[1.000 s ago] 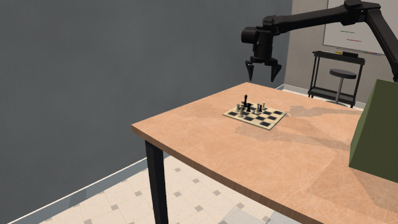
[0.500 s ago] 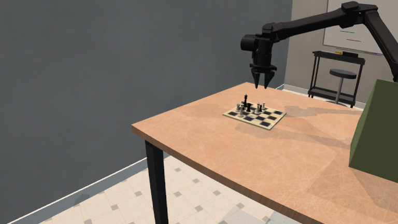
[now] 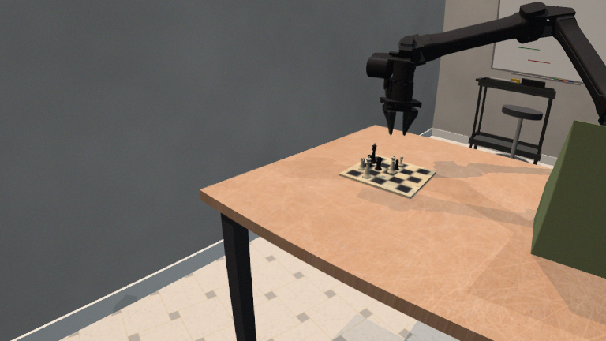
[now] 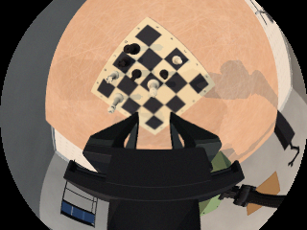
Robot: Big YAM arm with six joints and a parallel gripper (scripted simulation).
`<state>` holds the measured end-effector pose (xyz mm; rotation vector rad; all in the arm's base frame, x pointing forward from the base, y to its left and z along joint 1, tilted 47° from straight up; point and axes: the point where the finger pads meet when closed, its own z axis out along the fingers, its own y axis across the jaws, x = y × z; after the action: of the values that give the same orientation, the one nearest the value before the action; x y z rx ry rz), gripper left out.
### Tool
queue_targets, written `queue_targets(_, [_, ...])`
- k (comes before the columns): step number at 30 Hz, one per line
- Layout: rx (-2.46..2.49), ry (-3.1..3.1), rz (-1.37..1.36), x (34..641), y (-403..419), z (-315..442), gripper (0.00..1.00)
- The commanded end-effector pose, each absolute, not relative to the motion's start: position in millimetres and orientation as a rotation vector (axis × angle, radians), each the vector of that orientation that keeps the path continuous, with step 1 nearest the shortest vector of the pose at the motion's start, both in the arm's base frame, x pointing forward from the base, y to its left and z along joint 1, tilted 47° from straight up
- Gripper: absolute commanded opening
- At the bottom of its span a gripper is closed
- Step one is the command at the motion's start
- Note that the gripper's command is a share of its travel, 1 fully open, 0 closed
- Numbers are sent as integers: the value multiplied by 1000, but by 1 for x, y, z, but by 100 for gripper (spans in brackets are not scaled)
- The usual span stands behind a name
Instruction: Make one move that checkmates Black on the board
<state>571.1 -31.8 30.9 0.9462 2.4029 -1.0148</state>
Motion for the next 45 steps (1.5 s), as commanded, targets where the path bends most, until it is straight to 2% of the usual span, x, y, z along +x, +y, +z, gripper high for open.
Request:
queue_targets(1, [935, 2392, -992, 582, -25, 36, 40])
queue_targets(45, [951, 2410, -1024, 574, -62, 3, 40])
